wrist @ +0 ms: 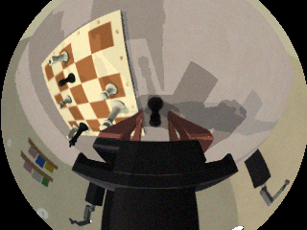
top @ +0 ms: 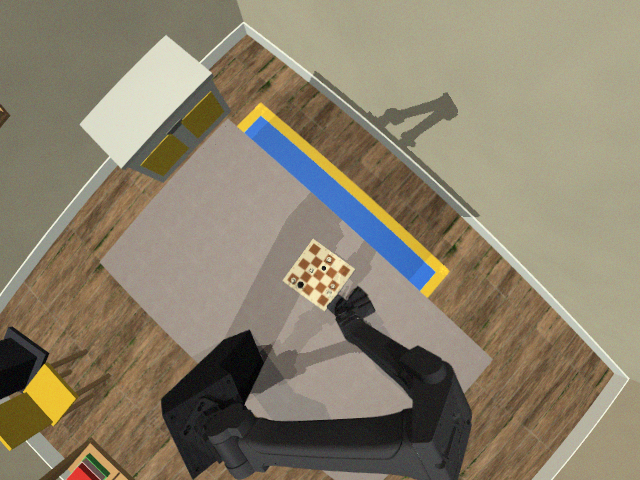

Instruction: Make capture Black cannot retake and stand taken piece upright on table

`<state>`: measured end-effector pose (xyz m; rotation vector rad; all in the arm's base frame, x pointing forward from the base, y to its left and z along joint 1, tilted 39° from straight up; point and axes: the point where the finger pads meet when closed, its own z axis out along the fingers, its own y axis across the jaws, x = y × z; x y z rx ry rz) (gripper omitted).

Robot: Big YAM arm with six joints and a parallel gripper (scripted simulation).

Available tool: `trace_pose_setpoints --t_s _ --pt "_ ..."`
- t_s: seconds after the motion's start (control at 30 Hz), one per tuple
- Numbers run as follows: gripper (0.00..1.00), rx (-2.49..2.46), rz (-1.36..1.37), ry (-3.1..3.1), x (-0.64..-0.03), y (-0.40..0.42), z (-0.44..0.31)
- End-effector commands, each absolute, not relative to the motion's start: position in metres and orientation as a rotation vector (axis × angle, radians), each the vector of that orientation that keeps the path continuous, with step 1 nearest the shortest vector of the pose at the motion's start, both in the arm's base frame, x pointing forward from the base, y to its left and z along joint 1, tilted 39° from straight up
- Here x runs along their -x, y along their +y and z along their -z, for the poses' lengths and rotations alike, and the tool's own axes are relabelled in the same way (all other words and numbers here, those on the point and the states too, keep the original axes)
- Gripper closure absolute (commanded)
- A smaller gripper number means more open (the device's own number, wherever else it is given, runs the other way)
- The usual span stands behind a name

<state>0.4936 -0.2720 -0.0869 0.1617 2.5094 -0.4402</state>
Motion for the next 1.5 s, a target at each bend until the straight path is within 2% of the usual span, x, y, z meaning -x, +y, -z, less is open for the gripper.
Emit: trace_pose_setpoints --t_s 0.0,0.83,1.13,1.17,1.47 --pt "0.61 -0.146 0.449 2.504 -0.495 -0.273 0.09" --pt "0.61 -0.157 0.438 2.497 -0.451 -0.237 0.015" --pt "0.61 -0.16 0.427 2.526 -0.446 -0.235 0.024" --pt "0.0 -0.16 0.427 2.526 -0.446 -0.235 0.024" --pt "0.0 -0.159 0.427 2.526 -0.446 -0.235 0.024"
